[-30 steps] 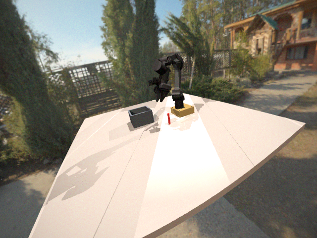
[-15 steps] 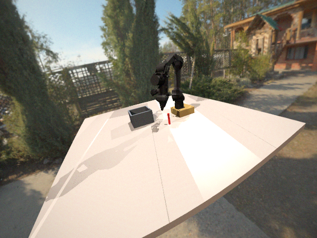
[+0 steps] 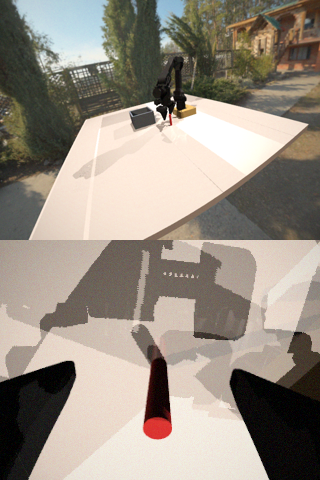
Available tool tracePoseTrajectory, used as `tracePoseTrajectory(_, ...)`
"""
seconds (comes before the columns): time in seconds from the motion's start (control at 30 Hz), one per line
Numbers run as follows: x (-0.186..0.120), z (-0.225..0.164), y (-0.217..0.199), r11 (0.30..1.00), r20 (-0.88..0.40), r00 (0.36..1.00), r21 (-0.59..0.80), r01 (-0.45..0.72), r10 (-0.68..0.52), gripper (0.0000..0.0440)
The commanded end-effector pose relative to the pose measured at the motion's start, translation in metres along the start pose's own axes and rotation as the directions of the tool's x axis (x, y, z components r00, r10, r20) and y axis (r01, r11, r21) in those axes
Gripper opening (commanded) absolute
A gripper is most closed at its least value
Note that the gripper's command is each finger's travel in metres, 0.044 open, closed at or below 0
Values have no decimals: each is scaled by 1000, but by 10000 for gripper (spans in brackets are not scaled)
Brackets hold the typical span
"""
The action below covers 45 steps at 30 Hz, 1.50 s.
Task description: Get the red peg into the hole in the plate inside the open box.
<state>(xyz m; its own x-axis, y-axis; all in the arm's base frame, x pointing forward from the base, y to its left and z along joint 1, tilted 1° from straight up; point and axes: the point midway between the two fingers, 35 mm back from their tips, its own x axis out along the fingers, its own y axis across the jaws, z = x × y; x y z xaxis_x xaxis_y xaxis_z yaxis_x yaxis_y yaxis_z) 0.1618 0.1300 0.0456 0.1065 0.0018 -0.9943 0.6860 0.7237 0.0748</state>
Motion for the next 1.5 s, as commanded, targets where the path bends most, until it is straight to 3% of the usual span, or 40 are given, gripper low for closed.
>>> tracePoseTrajectory(0.0, 20, -4, -4, 998, -14, 1000, 57, -2, 3, 440)
tracePoseTrajectory(0.13, 32, -7, -5, 995, -22, 1000, 103, -15, 17, 429)
tracePoseTrajectory(0.23, 39, -9, -7, 990, -35, 999, 138, -9, 14, 377)
tracePoseTrajectory(0.73, 40, -13, -9, 979, -144, 990, 199, 36, -7, 0)
tracePoseTrajectory(1.47, -32, 40, 14, 993, 53, 994, 65, -101, 98, 0)
